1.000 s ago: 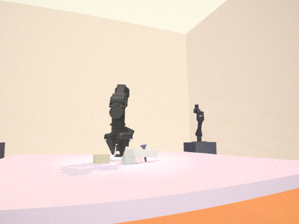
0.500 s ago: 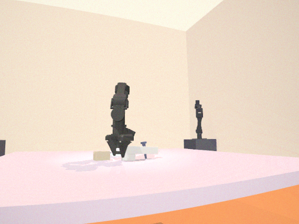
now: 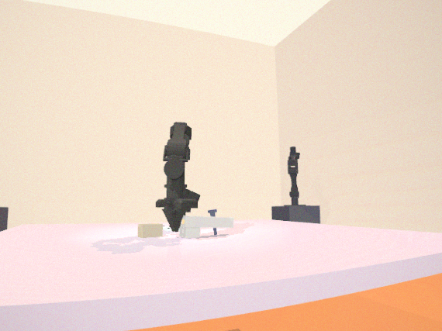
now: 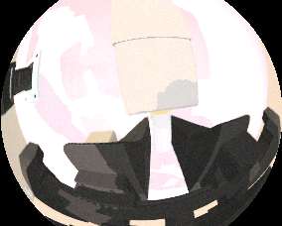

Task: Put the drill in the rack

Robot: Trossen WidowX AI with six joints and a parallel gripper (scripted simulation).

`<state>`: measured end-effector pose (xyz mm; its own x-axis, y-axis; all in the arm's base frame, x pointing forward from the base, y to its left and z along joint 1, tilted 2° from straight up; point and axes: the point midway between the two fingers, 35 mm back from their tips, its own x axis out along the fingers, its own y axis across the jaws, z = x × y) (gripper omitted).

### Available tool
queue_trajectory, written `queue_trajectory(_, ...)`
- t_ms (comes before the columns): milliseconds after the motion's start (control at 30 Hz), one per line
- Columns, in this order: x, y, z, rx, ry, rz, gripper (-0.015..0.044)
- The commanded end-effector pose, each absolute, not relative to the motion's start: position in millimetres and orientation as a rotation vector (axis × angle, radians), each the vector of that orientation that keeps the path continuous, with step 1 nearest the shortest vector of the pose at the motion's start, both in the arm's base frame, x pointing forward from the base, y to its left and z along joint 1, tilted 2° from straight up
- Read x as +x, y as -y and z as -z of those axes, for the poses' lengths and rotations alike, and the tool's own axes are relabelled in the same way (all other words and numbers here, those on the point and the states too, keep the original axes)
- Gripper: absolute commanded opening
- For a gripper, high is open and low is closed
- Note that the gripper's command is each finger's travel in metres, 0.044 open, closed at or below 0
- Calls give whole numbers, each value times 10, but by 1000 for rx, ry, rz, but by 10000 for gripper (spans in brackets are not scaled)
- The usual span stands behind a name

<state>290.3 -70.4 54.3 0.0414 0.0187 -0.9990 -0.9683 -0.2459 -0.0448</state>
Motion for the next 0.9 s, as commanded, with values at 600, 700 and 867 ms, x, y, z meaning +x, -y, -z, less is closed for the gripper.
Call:
queue_trajectory(600, 2936, 828, -552, -1397, -1038, -1360, 0)
queue_trajectory(700, 2946, 866, -555, -1397, -1039, -1360, 0)
queue_trajectory(867, 2966, 945, -562, -1398, -1039, -1360, 0)
